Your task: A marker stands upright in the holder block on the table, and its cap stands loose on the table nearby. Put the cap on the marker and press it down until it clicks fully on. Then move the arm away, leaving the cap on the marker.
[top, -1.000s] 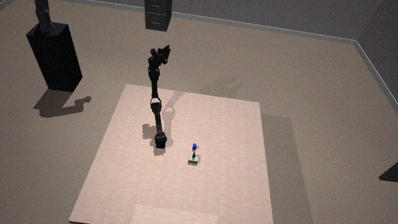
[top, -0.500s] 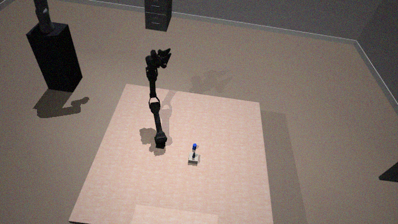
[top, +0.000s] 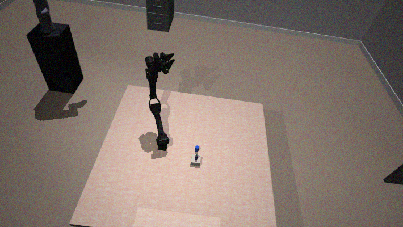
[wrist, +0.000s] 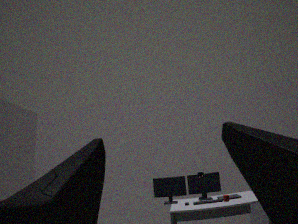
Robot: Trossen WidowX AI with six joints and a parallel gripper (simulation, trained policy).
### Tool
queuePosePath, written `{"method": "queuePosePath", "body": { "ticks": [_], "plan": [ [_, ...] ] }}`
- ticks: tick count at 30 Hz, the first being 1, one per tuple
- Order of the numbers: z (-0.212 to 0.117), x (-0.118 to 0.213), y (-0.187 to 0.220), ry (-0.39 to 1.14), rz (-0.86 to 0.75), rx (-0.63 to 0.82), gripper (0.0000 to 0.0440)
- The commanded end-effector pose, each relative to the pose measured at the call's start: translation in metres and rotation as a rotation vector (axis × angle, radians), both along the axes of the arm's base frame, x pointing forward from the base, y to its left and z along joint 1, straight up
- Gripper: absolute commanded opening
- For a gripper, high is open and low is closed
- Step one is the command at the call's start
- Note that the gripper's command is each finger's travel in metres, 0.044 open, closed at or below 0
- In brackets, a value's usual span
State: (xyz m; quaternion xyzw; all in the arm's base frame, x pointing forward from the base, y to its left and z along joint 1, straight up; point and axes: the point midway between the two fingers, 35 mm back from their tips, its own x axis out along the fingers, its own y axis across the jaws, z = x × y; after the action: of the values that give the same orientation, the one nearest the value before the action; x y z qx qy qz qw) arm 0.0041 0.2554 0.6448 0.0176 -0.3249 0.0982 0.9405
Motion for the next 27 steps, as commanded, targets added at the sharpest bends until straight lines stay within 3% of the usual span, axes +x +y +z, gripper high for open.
{"method": "queuePosePath", "body": {
  "ticks": [1,27],
  "plan": [
    [0.001,0.006,-0.015,0.038,-0.001,0.019,0.0332],
    [-0.016,0.039,-0.091,0.278,0.048,0.095,0.033]
  ]
}}
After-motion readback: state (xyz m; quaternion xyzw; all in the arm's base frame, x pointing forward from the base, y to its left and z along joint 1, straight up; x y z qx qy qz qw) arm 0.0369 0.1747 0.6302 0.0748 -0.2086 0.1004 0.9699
